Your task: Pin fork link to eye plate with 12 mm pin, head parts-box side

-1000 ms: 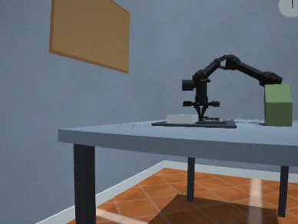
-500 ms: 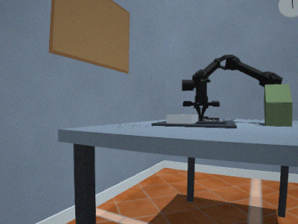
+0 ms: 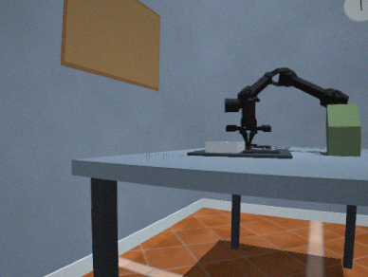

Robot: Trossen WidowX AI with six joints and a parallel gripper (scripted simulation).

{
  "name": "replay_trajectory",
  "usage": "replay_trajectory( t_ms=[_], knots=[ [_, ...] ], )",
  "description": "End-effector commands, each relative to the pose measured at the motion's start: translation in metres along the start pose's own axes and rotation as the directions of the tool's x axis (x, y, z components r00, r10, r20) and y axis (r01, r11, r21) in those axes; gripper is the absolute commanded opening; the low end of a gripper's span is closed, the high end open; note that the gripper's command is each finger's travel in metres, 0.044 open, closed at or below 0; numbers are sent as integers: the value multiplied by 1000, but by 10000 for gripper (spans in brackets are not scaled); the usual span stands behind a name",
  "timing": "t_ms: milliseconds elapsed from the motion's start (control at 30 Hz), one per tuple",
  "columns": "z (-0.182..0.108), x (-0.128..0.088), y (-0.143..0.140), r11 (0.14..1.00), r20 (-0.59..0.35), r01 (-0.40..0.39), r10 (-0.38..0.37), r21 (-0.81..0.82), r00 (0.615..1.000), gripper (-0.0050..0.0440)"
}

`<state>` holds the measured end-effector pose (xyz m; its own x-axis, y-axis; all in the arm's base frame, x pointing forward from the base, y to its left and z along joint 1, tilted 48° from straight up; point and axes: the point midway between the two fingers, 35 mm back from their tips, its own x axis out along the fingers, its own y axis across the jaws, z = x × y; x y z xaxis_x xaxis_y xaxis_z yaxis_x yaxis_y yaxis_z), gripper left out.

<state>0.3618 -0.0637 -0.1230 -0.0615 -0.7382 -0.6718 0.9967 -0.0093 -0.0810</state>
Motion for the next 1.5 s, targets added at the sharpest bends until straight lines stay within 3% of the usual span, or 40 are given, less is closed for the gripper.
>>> replay_trajectory(
  t_ms=[0,1467],
  knots=[
    [8,-7,5,1000,2,-20,20,16,1000,-50],
    [13,-7,5,1000,3,-20,20,16,1000,-50]
  ],
)
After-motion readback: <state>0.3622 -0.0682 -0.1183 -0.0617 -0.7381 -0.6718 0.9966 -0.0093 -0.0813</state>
